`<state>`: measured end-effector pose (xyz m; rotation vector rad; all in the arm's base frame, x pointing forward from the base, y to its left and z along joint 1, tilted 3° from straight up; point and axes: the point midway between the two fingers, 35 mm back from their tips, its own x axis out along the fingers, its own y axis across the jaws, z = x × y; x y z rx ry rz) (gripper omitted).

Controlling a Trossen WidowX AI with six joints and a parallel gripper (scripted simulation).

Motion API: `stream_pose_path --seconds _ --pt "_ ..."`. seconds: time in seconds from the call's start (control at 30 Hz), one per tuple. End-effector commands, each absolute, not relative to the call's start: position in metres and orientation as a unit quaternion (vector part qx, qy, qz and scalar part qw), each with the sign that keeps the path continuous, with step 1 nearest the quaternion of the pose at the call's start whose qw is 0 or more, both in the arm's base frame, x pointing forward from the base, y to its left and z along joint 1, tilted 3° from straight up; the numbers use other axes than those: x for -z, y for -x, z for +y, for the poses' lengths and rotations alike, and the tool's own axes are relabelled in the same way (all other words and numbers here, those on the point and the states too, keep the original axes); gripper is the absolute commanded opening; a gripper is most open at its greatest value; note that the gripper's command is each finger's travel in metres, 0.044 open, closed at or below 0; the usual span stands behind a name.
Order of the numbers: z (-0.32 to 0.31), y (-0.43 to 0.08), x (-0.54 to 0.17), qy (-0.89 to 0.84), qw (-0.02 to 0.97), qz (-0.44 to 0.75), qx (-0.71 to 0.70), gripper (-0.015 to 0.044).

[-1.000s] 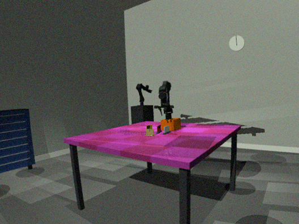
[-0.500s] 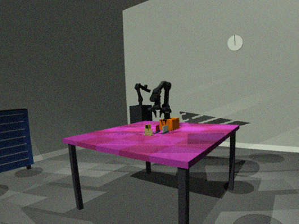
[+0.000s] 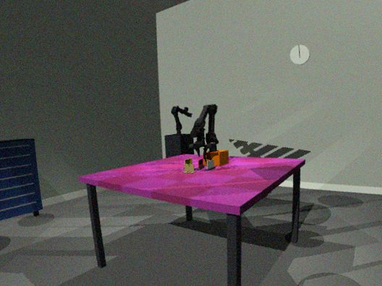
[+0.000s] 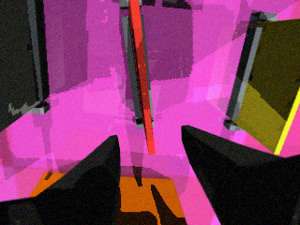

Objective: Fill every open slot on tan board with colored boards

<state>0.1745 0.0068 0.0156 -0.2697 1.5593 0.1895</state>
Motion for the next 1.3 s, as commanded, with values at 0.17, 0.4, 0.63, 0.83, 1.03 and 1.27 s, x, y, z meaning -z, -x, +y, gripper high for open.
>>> stream_pose_path --seconds 0.17,0.4,0.63,0.83,1.03,1.27 --pt "0.006 -0.175 -0.006 0.125 0.7 0.698 -0.086 0.0183" --pt "0.005 -0.175 0.003 0.125 0.699 0.698 -0.086 0.0183" --pt "0.005 -0.175 0.013 0.125 0.699 0.698 -0.086 0.0183" --pt "0.004 -0.176 0.021 0.125 0.699 0.698 -0.086 0.0183" --pt "0.004 -0.176 0.03 0.125 0.699 0.698 -0.086 0.0183" --pt "0.003 -0.176 0.04 0.125 0.699 0.699 -0.086 0.0183"
